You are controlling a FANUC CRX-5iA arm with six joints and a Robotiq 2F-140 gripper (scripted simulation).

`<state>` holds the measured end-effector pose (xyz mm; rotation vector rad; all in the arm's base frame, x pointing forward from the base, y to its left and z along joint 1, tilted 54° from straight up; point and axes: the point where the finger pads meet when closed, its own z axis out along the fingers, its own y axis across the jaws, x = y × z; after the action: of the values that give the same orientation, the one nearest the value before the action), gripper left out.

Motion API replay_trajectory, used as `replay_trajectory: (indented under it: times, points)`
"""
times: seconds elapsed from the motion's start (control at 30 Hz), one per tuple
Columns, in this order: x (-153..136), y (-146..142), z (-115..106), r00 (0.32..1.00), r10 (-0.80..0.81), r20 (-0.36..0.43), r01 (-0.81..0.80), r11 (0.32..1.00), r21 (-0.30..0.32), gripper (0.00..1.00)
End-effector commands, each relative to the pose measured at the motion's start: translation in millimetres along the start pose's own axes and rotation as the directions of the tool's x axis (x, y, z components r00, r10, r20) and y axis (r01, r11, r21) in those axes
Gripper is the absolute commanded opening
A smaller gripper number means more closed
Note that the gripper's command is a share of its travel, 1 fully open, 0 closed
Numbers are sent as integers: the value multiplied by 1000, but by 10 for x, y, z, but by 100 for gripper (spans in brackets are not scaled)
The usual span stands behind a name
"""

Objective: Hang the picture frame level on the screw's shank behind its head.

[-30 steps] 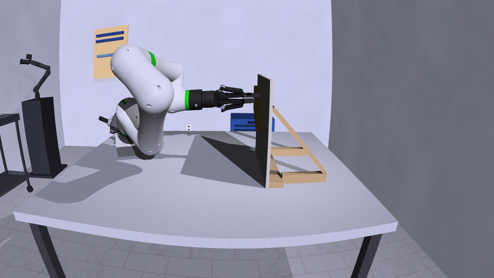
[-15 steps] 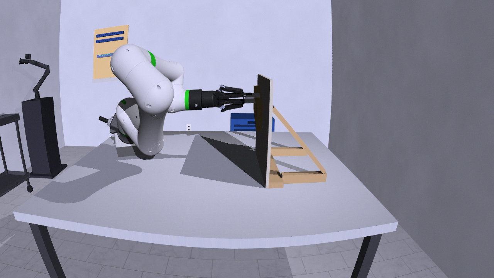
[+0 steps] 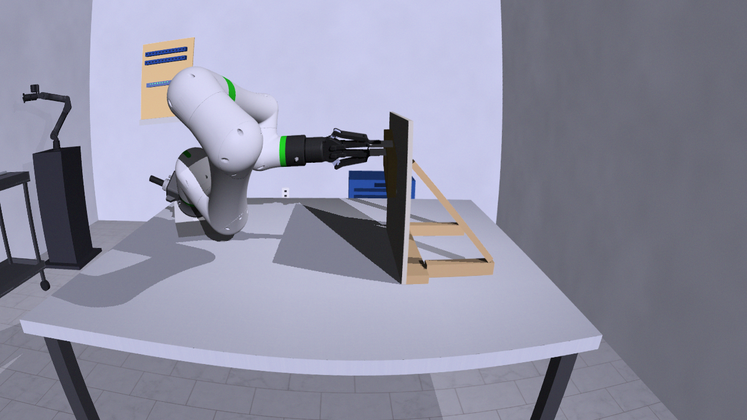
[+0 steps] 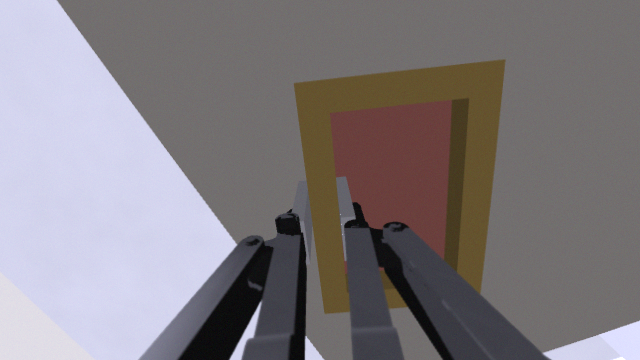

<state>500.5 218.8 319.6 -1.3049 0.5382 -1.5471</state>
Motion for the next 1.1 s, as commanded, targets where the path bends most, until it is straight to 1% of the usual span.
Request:
replay_trajectory:
  times: [0.0, 1.07]
  points:
    - [-2, -2, 0, 1000, 0, 0, 0, 1000, 0, 0]
    - [-8, -4, 0, 1000, -10, 1, 10, 1000, 0, 0]
